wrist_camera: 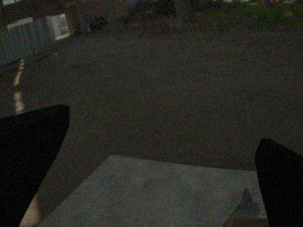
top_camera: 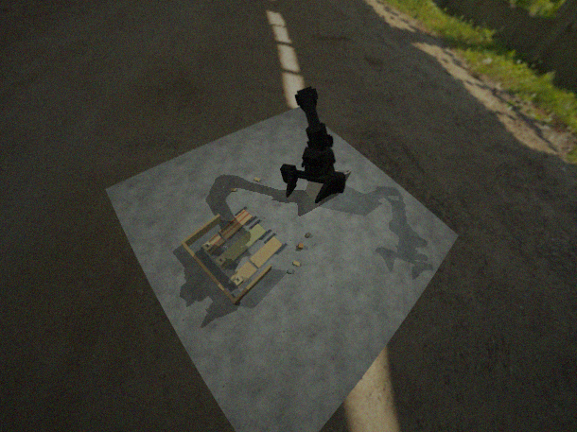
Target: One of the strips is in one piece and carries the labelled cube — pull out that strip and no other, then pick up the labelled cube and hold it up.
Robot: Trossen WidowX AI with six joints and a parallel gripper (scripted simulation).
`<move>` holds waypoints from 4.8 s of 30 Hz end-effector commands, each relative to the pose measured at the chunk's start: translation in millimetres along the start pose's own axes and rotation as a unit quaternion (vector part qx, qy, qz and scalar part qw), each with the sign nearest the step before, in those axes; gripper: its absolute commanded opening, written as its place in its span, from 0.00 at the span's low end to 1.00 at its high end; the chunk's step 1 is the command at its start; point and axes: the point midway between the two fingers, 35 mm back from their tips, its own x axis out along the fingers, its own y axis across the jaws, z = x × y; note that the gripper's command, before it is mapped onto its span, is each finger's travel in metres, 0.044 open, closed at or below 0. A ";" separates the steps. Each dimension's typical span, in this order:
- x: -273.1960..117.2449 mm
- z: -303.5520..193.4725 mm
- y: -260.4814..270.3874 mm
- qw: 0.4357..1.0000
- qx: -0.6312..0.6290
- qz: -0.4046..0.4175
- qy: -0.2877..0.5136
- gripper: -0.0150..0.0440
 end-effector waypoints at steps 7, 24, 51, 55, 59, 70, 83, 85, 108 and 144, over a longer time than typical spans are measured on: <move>-28.5 -111.1 -124.8 0.964 -0.068 -0.198 0.165 0.93; -60.0 -155.7 -167.9 0.927 -0.096 -0.270 0.243 0.93; 2.2 -223.2 -238.1 0.773 -0.032 -0.246 0.583 0.25; -2.4 -235.6 -251.4 0.722 -0.022 -0.234 0.650 0.25; -3.6 -237.4 -253.6 0.713 -0.021 -0.232 0.661 0.25; -3.1 -243.3 -253.7 0.713 -0.021 -0.232 0.661 0.25; -1.6 -263.5 -261.4 0.713 -0.021 -0.232 0.661 0.25; -1.6 -266.6 -262.5 0.713 -0.021 -0.232 0.661 0.25; -2.7 -302.5 -273.6 0.713 -0.021 -0.233 0.661 0.25; -3.1 -306.3 -274.8 0.712 -0.021 -0.233 0.661 0.25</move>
